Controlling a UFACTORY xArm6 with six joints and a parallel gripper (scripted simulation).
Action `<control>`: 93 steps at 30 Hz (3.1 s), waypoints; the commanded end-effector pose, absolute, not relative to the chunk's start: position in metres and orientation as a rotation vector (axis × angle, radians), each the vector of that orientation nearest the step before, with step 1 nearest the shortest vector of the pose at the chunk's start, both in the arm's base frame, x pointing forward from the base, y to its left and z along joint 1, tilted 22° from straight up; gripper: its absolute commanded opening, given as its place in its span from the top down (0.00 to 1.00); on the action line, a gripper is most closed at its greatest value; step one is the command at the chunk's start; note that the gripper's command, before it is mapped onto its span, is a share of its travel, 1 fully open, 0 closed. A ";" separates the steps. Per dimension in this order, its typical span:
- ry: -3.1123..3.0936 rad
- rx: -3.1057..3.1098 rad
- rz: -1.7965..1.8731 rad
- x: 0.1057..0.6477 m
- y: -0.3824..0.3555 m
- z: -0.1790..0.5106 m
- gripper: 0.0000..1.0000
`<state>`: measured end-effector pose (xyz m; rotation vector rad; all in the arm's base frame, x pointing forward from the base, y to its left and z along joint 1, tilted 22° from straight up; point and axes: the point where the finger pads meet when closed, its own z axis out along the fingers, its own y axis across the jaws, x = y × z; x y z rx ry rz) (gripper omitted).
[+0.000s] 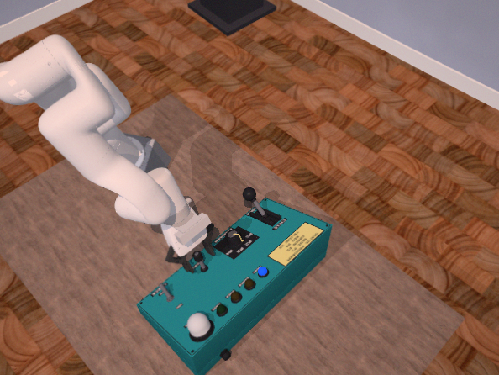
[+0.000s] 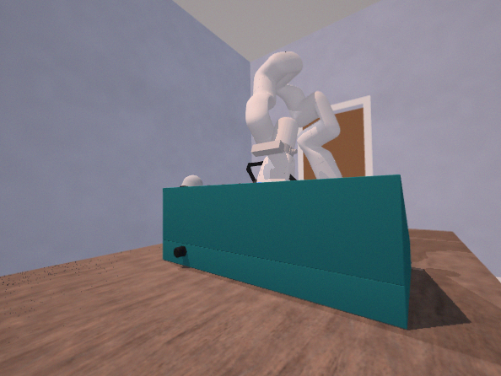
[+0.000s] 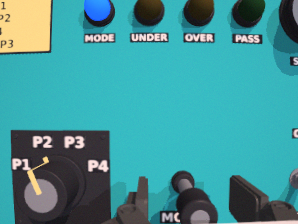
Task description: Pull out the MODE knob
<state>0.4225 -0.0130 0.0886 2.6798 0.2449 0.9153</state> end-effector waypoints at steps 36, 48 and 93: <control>0.245 2.679 0.918 0.381 0.003 0.141 0.24; 0.245 2.679 0.918 0.362 0.009 0.164 0.24; 0.245 2.679 0.918 0.345 0.016 0.185 0.00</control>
